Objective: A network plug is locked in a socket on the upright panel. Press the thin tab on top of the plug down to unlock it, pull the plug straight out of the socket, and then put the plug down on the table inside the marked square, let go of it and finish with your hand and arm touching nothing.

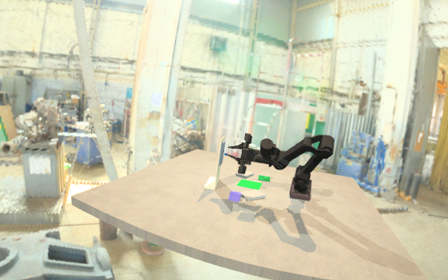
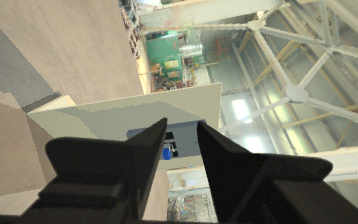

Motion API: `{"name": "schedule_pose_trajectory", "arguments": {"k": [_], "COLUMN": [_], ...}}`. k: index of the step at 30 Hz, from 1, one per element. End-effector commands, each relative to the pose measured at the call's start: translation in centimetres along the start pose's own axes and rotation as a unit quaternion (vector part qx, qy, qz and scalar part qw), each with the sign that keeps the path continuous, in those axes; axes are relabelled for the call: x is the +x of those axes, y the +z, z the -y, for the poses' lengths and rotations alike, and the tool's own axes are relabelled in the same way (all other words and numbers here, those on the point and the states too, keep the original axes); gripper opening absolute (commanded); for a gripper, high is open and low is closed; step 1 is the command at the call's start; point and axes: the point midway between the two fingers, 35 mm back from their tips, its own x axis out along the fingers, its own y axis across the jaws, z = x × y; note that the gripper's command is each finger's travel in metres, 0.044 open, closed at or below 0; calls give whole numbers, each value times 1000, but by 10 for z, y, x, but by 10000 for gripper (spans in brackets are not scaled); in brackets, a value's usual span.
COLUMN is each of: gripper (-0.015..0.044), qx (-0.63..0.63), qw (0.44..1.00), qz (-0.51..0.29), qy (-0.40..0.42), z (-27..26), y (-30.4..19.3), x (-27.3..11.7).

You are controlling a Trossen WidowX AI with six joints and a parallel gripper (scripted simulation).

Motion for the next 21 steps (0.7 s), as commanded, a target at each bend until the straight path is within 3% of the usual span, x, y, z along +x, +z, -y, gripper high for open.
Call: {"name": "schedule_pose_trajectory", "arguments": {"k": [1, 12, 21], "gripper": [156, 156, 156], "qx": [-35, -132, -137], "qw": [999, 990, 990], "qz": [-12, -41, -43], "qy": [1, -8, -8], "z": [-5, -11, -11], "y": [-22, -70, -71], "x": [-5, -29, -24]}}
